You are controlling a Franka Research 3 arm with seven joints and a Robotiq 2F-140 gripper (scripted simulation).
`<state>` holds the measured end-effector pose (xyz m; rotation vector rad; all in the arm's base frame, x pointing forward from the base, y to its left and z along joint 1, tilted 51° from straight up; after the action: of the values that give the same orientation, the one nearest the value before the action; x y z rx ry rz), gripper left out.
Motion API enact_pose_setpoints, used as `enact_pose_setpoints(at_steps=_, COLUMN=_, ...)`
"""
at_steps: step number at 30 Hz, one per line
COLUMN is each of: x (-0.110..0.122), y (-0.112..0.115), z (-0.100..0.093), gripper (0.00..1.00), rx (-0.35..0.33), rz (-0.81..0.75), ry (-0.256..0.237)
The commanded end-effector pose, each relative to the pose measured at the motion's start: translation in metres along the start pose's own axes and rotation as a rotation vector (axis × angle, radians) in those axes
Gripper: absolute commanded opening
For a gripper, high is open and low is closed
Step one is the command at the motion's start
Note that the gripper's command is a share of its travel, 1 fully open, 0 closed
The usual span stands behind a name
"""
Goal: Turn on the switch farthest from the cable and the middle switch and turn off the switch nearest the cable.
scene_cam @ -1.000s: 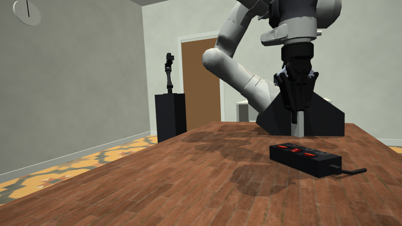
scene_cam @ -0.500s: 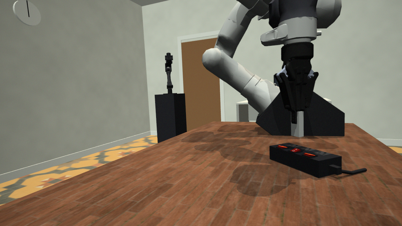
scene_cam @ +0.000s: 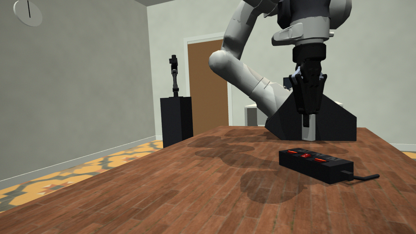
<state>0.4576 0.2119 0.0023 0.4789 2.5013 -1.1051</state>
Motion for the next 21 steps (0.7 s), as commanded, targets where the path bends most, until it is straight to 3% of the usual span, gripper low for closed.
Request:
enact_pose_setpoints(at_steps=1, x=-0.0033, y=-0.0008, z=-0.0011, gripper=0.00, rx=-0.007, rz=-0.247, ry=-0.006)
enact_pose_setpoints(at_steps=17, x=-0.0012, y=0.0017, z=-0.0065, gripper=0.00, rx=0.012, rz=-0.787, ry=0.003)
enact_pose_setpoints(at_steps=19, x=-0.0012, y=0.0017, z=-0.0065, gripper=0.00, rx=0.012, rz=-0.787, ry=0.003)
enact_pose_setpoints(at_steps=21, x=-0.0005, y=0.0020, z=-0.0074, gripper=0.00, rx=0.016, rz=-0.905, ry=0.001)
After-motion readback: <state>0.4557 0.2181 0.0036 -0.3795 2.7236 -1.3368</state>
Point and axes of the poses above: the point where the finger pads meet when closed, its own z axis out along the fingers, its own x axis across the jaws, y = z × x, the point moved 10 cm from there along -z, back along the fingers, and after that the axes turned 4 degrees about -z, right-handed, at the moved point
